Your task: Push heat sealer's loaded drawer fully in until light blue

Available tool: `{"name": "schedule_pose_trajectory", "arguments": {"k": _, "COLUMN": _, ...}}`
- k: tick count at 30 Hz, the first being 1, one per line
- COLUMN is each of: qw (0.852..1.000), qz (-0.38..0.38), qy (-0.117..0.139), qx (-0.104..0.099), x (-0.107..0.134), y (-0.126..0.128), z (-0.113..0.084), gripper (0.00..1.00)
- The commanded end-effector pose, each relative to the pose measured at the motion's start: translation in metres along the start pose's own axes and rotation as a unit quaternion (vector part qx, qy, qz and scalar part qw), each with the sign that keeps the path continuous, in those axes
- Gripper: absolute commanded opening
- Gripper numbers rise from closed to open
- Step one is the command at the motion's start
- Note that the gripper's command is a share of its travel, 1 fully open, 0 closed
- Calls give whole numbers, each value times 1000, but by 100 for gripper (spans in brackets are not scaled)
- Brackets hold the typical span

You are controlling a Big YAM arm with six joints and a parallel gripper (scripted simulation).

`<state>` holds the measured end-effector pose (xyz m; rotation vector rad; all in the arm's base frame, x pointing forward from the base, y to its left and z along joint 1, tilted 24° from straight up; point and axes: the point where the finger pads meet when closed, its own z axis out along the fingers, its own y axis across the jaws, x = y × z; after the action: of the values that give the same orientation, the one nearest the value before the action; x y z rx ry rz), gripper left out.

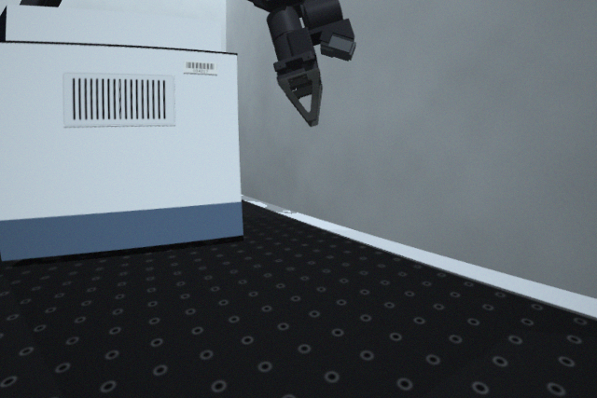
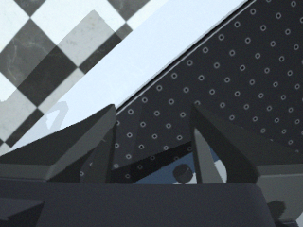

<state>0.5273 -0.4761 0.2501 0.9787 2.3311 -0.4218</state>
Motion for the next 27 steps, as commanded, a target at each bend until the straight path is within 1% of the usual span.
{"name": "schedule_pose_trajectory", "arguments": {"k": 1, "qw": 1000, "qz": -4, "qy": -10, "qx": 5, "x": -8, "y": -24, "z": -20, "gripper": 45}}
{"name": "schedule_pose_trajectory", "arguments": {"k": 2, "qw": 1000, "qz": 22, "qy": -12, "qx": 15, "x": -18, "y": -29, "z": -17, "gripper": 45}}
{"name": "schedule_pose_trajectory", "arguments": {"k": 3, "qw": 999, "qz": 25, "qy": -15, "qx": 17, "x": -19, "y": -33, "z": -21, "gripper": 45}}
{"name": "schedule_pose_trajectory", "arguments": {"k": 5, "qw": 999, "qz": 25, "qy": -15, "qx": 17, "x": -19, "y": -33, "z": -21, "gripper": 45}}
{"name": "schedule_pose_trajectory", "arguments": {"k": 6, "qw": 1000, "qz": 13, "qy": -8, "qx": 9, "x": -12, "y": -25, "z": -19, "gripper": 45}}
{"name": "schedule_pose_trajectory", "arguments": {"k": 7, "qw": 1000, "qz": 11, "qy": -14, "qx": 11, "x": -13, "y": -34, "z": -27, "gripper": 45}}
{"name": "schedule_pose_trajectory", "arguments": {"k": 8, "qw": 1000, "qz": 13, "qy": -9, "qx": 14, "x": -8, "y": -44, "z": -24, "gripper": 45}}
{"name": "schedule_pose_trajectory", "arguments": {"k": 15, "qw": 1000, "qz": 13, "qy": -6, "qx": 14, "x": -6, "y": -71, "z": -29, "gripper": 45}}
{"name": "schedule_pose_trajectory", "arguments": {"k": 16, "qw": 1000, "qz": 18, "qy": -1, "qx": 20, "x": -3, "y": -75, "z": -26, "gripper": 45}}
{"name": "schedule_pose_trajectory", "arguments": {"k": 18, "qw": 1000, "qz": 18, "qy": 2, "qx": 18, "x": -1, "y": -82, "z": -22, "gripper": 45}}
{"name": "schedule_pose_trajectory", "arguments": {"k": 19, "qw": 999, "qz": 40, "qy": 20, "qx": 30, "x": 9, "y": -86, "z": -6, "gripper": 45}}
{"name": "schedule_pose_trajectory", "arguments": {"k": 20, "qw": 999, "qz": 38, "qy": 11, "qx": 30, "x": 4, "y": -90, "z": -17, "gripper": 45}}
{"name": "schedule_pose_trajectory", "arguments": {"k": 22, "qw": 999, "qz": 38, "qy": 11, "qx": 30, "x": 4, "y": -90, "z": -17, "gripper": 45}}
{"name": "schedule_pose_trajectory", "arguments": {"k": 23, "qw": 999, "qz": 24, "qy": -3, "qx": 23, "x": -4, "y": -83, "z": -27, "gripper": 45}}
{"name": "schedule_pose_trajectory", "arguments": {"k": 24, "qw": 999, "qz": 29, "qy": -9, "qx": 26, "x": -7, "y": -94, "z": -34, "gripper": 45}}
{"name": "schedule_pose_trajectory", "arguments": {"k": 25, "qw": 999, "qz": 31, "qy": -8, "qx": 28, "x": -6, "y": -102, "z": -35, "gripper": 45}}
{"name": "schedule_pose_trajectory", "arguments": {"k": 27, "qw": 999, "qz": 30, "qy": -6, "qx": 28, "x": -4, "y": -110, "z": -37, "gripper": 45}}
